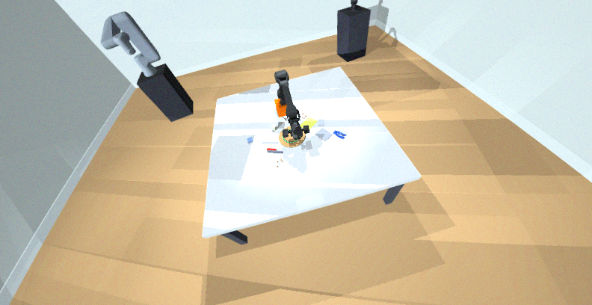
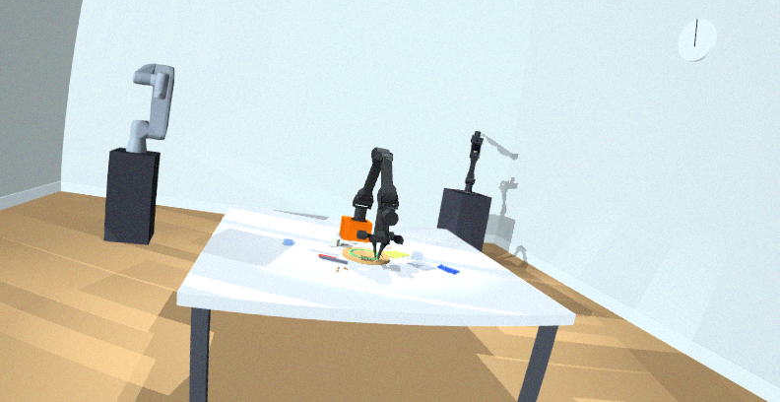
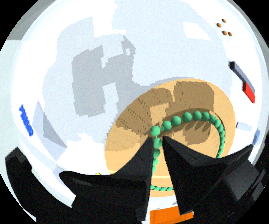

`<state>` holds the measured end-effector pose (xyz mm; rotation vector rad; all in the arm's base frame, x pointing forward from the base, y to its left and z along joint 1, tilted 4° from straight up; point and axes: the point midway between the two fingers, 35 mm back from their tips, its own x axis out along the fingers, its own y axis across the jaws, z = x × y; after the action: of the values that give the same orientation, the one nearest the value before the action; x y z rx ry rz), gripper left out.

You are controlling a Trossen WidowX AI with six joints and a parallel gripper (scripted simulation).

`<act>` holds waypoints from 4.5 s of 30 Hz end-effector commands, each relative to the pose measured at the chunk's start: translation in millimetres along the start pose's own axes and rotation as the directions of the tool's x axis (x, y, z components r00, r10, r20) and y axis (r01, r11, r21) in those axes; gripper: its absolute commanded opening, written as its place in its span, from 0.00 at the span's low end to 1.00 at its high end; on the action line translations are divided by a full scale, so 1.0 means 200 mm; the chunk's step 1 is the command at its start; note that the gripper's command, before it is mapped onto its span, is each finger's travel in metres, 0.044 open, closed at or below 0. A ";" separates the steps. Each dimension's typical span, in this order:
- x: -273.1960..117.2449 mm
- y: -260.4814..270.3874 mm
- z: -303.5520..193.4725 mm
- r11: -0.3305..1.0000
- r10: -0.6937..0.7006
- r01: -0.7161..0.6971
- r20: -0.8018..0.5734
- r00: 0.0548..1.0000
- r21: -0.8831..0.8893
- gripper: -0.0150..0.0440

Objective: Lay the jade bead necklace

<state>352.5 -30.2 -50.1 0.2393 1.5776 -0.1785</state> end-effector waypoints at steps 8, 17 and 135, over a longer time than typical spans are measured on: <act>-0.01 0.00 0.00 1.000 0.001 -0.001 -0.002 1.000 -0.001 0.25; -0.03 0.04 0.00 1.000 0.003 -0.003 -0.007 1.000 -0.003 0.25; 0.00 0.05 -0.05 1.000 0.001 -0.001 0.000 1.000 -0.030 0.32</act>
<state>345.8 -18.2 -49.6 0.2166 1.5796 -0.1545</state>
